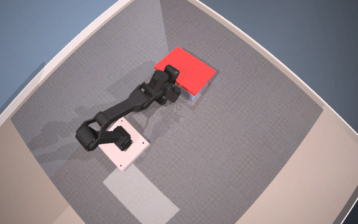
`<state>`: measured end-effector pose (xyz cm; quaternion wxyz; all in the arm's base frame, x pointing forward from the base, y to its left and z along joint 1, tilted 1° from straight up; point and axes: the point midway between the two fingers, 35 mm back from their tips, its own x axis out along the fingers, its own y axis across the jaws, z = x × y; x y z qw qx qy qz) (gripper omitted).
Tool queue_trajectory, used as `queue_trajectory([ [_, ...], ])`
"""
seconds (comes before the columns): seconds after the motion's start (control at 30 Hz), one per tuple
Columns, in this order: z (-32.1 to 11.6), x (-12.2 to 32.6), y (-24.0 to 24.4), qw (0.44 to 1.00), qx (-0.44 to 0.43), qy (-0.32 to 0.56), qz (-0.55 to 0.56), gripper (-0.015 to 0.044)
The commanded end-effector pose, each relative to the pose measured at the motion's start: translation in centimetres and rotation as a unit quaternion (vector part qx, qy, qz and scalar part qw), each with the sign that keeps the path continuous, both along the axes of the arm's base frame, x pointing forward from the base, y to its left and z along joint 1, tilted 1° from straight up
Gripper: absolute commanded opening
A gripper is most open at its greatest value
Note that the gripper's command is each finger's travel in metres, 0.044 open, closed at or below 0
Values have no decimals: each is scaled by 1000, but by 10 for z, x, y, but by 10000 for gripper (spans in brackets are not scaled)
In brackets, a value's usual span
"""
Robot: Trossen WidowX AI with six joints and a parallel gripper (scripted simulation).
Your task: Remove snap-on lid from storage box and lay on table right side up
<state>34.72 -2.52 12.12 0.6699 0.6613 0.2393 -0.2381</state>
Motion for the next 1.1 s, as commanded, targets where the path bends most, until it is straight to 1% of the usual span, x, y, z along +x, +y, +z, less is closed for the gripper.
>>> queue_trajectory([
  [0.0, 10, 4, -1, 1000, 0, -5, -3, 0],
  [1.07, 53, 29, 0, 1000, 0, -6, -3, 0],
])
